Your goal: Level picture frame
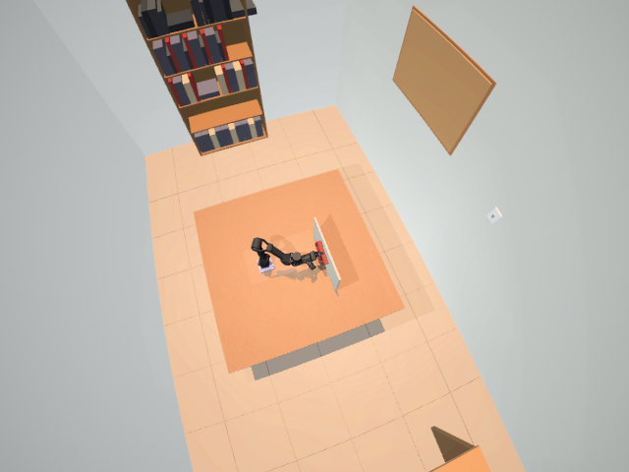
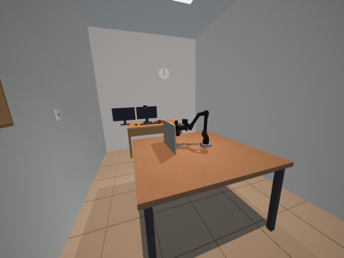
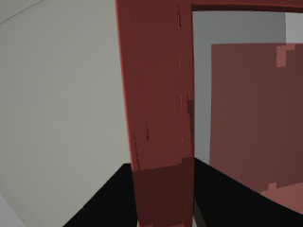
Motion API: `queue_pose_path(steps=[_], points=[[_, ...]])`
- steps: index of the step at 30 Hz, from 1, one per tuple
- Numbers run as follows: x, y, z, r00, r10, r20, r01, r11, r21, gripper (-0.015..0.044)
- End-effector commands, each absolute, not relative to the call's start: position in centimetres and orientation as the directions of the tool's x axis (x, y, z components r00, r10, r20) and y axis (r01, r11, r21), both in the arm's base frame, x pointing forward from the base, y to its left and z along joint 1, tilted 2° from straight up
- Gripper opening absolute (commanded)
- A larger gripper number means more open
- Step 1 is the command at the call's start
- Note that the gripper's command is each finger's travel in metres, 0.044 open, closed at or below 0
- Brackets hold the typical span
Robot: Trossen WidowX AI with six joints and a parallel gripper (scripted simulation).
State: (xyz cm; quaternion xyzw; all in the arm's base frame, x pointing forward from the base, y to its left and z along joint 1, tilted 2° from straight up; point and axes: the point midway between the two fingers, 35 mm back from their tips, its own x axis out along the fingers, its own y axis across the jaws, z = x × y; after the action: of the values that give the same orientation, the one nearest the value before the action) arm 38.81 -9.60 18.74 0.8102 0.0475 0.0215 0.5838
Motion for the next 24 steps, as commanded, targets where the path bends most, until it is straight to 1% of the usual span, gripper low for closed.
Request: queue_pose_path(steps=[1, 24], points=[[38.81, -9.59, 18.85, 0.995, 0.099, -0.012, 0.042, -0.313, 0.949, 0.0], [38.79, -9.41, 18.32, 0.995, 0.103, -0.02, 0.051, -0.309, 0.95, 0.0]])
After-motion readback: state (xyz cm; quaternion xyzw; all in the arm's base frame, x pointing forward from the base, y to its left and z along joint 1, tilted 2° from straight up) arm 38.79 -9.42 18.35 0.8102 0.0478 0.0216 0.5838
